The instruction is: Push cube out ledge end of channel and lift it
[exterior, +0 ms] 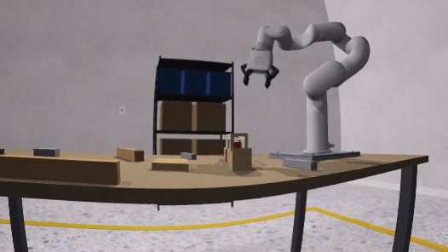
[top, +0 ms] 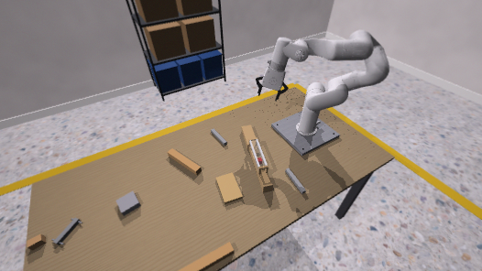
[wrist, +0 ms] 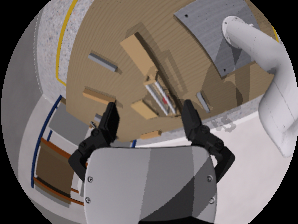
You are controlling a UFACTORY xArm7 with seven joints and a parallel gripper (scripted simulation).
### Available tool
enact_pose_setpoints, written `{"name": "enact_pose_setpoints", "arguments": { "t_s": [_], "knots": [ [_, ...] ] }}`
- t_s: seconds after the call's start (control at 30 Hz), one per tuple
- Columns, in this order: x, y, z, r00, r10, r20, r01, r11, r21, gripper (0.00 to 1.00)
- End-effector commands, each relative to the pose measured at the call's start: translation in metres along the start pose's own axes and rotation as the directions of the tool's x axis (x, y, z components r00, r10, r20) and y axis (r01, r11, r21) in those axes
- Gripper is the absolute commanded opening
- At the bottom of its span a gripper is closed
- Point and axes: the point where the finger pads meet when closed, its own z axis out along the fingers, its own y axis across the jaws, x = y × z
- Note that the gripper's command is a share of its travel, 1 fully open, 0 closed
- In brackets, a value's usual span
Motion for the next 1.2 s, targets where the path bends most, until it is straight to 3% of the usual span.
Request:
{"name": "enact_pose_setpoints", "arguments": {
  "t_s": [0.0,0.53,0.57,0.7,0.83,0.9,1.0,1.1,1.13,1.17],
  "knots": [
    [0.0,-0.001,-0.001,1.0,-0.001,0.001,0.001,1.0,0.003,1.0],
    [0.0,-0.001,-0.001,1.0,-0.001,0.001,0.001,1.0,0.003,1.0],
    [-0.001,-0.001,-0.001,1.0,-0.001,0.001,0.001,1.0,0.003,0.0],
    [-0.014,-0.002,0.005,0.999,-0.029,-0.022,0.029,1.0,-0.001,0.0],
    [-0.065,0.005,0.031,0.987,-0.135,-0.082,0.133,0.991,-0.025,0.0],
    [-0.065,0.005,0.031,0.987,-0.135,-0.082,0.133,0.991,-0.025,0.0],
    [-0.104,0.019,0.054,0.97,-0.219,-0.109,0.214,0.975,-0.052,0.0],
    [-0.104,0.019,0.054,0.97,-0.219,-0.109,0.214,0.975,-0.052,0.0],
    [-0.124,0.031,0.067,0.957,-0.266,-0.118,0.26,0.963,-0.069,0.0],
    [-0.124,0.031,0.067,0.957,-0.266,-0.118,0.26,0.963,-0.069,0.0]
  ]
}}
